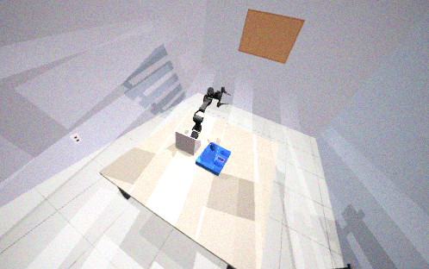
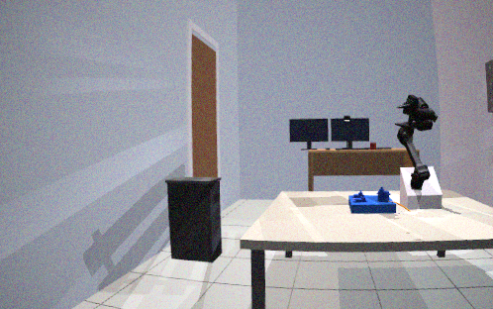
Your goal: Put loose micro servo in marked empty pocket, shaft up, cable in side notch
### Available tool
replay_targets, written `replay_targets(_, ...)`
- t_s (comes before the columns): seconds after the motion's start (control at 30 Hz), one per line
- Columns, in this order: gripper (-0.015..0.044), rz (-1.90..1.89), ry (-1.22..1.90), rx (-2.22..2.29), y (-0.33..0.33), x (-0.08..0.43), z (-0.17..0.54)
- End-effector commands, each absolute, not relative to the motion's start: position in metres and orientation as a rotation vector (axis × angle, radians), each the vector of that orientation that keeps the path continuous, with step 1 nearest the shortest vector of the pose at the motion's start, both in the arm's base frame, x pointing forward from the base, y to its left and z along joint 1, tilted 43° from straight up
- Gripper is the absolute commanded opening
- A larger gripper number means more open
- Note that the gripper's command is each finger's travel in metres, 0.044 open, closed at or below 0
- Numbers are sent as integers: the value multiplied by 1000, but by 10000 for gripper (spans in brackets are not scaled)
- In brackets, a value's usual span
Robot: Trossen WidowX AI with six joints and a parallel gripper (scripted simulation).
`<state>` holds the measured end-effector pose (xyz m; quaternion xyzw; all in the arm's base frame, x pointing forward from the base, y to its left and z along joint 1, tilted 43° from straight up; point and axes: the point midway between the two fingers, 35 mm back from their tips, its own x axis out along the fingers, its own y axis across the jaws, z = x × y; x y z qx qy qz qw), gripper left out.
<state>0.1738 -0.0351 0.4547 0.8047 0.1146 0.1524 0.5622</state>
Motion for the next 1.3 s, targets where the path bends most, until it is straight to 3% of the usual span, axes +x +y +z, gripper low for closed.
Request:
replay_targets(0.0, 426, 361, 267, 1891, -35, 174, 455)
replay_targets(1.27, 440, 383, -275, 798, 41, 135, 498)
